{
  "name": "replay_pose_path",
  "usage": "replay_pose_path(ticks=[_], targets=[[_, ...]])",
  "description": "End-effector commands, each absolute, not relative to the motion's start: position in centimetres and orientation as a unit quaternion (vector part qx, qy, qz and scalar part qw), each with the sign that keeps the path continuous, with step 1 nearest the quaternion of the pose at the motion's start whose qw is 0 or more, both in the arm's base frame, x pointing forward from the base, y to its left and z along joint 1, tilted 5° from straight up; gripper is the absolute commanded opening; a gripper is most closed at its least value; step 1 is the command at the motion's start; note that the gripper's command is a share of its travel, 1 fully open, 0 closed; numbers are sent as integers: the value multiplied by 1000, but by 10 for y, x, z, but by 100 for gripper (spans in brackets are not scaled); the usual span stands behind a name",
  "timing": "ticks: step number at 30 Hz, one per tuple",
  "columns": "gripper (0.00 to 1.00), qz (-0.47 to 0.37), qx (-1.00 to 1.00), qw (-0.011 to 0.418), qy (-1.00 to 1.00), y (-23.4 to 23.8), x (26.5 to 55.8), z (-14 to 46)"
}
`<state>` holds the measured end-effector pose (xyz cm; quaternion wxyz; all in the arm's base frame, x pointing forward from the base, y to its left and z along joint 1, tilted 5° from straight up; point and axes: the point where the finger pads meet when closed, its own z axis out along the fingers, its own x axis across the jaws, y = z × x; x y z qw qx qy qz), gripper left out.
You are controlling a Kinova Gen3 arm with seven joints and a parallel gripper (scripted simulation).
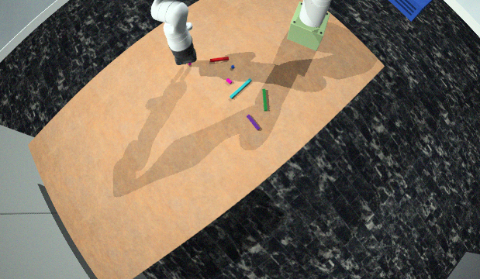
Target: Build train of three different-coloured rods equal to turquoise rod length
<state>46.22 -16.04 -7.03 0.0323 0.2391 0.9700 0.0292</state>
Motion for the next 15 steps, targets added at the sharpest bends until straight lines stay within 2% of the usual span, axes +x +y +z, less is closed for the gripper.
replay_pose_path(ticks=[1, 15], targets=[[54, 30, 244, 34, 969, -161, 464, -71], [54, 30, 243, 34, 969, -160, 463, -71]])
